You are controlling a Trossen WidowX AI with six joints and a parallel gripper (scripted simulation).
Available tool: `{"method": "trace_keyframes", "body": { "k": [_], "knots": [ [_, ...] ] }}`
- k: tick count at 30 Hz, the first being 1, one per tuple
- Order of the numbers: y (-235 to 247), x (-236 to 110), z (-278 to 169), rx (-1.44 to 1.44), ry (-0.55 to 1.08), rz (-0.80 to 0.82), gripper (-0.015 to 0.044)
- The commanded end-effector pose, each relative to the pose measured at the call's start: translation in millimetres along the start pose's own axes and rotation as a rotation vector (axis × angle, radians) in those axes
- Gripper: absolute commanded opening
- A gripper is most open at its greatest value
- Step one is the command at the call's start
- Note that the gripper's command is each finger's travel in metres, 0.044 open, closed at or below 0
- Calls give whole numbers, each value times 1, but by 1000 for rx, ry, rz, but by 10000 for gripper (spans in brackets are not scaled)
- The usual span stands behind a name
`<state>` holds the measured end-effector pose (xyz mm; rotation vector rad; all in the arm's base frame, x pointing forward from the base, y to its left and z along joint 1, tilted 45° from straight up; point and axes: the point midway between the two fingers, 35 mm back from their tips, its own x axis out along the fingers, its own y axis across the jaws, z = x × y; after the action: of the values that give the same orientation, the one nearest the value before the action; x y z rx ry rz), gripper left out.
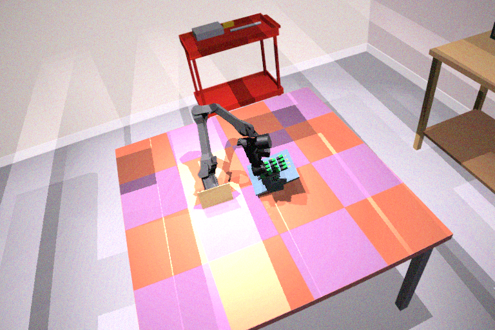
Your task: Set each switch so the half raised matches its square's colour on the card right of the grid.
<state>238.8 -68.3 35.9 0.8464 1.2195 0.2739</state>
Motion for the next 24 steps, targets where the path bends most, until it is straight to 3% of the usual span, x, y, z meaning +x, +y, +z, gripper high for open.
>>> {"method": "trace_keyframes", "body": {
  "k": [1,24],
  "knots": [
    [0,6,-1,5,0,5,0],
    [0,11,0,5,0,5,0]
  ]
}}
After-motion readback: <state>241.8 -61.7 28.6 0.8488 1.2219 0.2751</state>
